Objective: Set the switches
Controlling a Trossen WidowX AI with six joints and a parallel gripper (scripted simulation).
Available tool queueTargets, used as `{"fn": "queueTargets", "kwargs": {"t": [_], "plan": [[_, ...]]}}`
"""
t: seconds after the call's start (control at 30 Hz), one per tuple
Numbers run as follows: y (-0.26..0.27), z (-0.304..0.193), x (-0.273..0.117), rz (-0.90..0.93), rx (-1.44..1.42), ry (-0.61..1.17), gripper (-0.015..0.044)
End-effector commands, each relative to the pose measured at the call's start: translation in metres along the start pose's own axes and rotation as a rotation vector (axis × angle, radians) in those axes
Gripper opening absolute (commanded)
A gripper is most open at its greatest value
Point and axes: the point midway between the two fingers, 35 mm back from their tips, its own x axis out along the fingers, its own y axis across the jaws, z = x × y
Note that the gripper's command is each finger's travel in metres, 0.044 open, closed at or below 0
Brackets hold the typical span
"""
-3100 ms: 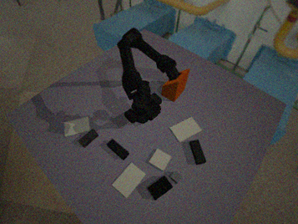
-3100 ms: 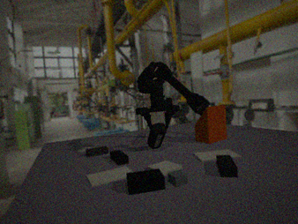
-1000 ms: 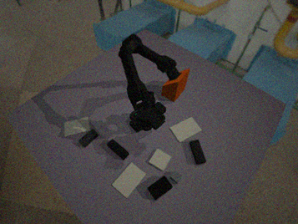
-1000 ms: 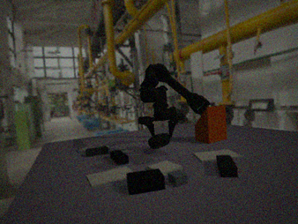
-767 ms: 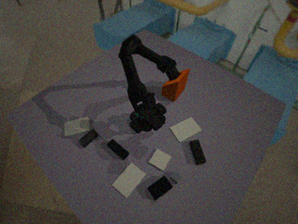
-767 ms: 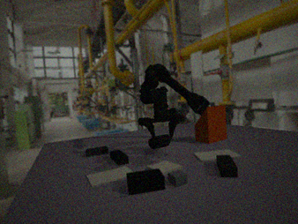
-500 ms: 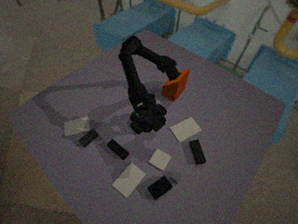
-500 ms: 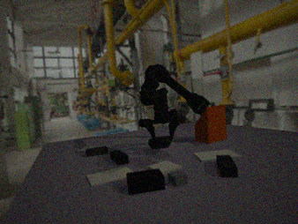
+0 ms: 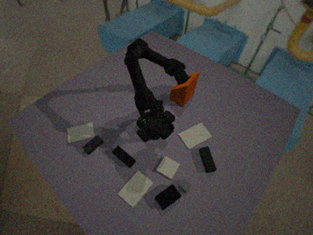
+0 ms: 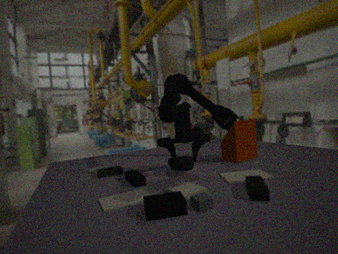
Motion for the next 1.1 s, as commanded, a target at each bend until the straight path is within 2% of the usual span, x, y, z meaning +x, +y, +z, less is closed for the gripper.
{"fn": "queueTargets", "kwargs": {"t": [0.0, 0.93, 1.07], "plan": [[0.001, -0.004, 0.006, 0.003, -0.007, 0.013, 0.0338], [0.0, -0.002, 0.017, 0.001, -0.003, 0.006, 0.0338], [0.0, -0.002, 0.018, 0.003, -0.001, 0.006, 0.044]]}}
